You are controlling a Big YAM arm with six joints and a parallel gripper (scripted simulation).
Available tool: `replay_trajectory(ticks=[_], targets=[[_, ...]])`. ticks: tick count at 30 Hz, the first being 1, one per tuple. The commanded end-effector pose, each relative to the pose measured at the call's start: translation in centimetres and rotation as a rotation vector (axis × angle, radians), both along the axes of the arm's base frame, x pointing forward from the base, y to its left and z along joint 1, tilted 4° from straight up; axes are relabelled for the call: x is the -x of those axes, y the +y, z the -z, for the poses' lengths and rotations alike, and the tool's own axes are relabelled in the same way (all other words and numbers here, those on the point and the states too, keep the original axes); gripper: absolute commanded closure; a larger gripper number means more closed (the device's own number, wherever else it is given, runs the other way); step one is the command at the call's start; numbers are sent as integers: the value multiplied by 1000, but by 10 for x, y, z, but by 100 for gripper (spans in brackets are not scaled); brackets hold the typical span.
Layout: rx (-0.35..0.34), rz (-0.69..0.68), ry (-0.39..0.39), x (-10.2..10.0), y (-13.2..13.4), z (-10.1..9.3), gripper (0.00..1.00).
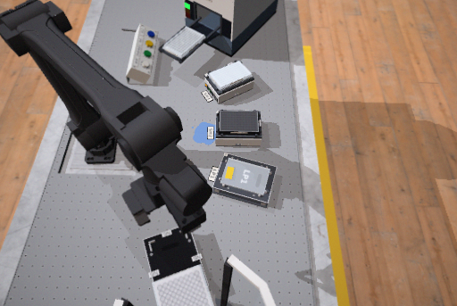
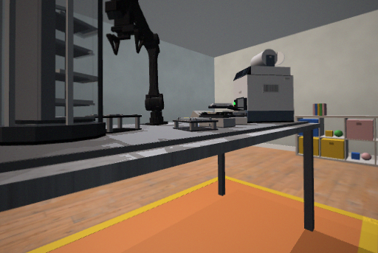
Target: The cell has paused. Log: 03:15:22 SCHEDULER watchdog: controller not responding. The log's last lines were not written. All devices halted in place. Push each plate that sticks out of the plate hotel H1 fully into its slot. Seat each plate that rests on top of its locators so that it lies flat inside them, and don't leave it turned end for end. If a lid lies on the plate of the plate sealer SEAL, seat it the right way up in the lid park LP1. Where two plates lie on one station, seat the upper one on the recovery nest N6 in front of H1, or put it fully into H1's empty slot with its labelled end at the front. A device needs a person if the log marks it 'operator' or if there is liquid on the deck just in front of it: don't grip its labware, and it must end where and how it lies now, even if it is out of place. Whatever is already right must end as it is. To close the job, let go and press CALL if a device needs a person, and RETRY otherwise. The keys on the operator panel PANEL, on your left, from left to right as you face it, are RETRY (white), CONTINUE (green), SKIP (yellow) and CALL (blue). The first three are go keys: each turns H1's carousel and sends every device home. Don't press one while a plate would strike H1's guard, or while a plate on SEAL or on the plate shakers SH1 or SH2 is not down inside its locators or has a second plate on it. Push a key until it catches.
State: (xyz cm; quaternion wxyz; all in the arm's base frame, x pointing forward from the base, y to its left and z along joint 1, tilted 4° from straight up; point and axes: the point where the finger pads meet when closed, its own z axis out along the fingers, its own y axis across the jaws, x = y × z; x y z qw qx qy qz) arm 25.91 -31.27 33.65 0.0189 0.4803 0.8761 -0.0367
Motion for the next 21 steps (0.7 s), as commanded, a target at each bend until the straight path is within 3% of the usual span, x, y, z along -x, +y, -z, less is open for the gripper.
replay_trajectory(ticks=[1, 8, 9, 10, 14, 21], targets=[[20, -16, -18, -2, -21, -15, 0], [23, -16, -18, 10, -42, -16, 0], [10, -11, 3, 15, -37, 7, 0], [60, -7, -28, 19, -32, -7, 0], [101, -11, -51, 11, -26, -7, 0], [243, 31, -126, 11, -27, -8, 0]])
